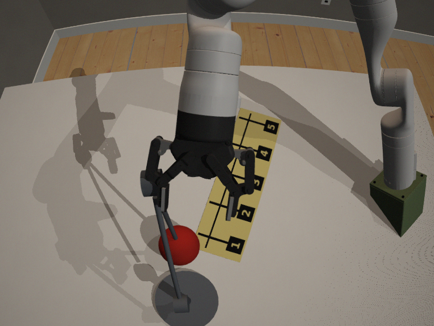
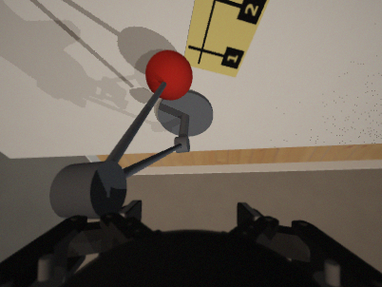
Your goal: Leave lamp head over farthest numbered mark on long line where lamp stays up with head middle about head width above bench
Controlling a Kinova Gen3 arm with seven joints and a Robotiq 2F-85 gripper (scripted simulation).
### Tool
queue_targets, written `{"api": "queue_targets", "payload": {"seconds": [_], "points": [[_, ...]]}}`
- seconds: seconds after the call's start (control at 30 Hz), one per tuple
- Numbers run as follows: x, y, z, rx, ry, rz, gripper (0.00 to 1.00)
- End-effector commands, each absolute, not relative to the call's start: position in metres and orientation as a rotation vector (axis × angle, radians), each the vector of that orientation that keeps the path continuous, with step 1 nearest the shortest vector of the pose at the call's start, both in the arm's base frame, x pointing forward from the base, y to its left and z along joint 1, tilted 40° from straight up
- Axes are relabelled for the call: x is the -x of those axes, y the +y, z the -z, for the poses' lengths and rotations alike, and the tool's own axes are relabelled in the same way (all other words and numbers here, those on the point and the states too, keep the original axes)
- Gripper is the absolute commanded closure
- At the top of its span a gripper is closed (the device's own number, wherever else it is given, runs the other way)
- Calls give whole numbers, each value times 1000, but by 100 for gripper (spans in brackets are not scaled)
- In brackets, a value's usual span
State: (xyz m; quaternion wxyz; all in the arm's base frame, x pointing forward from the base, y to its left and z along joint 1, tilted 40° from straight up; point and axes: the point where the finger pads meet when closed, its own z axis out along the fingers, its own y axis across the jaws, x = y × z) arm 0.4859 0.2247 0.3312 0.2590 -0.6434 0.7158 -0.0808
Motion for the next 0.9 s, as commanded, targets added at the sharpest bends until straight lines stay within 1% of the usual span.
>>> {"api": "queue_targets", "payload": {"seconds": [0.0,0.3,0.87], "points": [[-490,204,-333,1715,1972,234,0],[-491,181,-342,1685,2001,240,0],[-491,181,-342,1685,2001,240,0]]}}
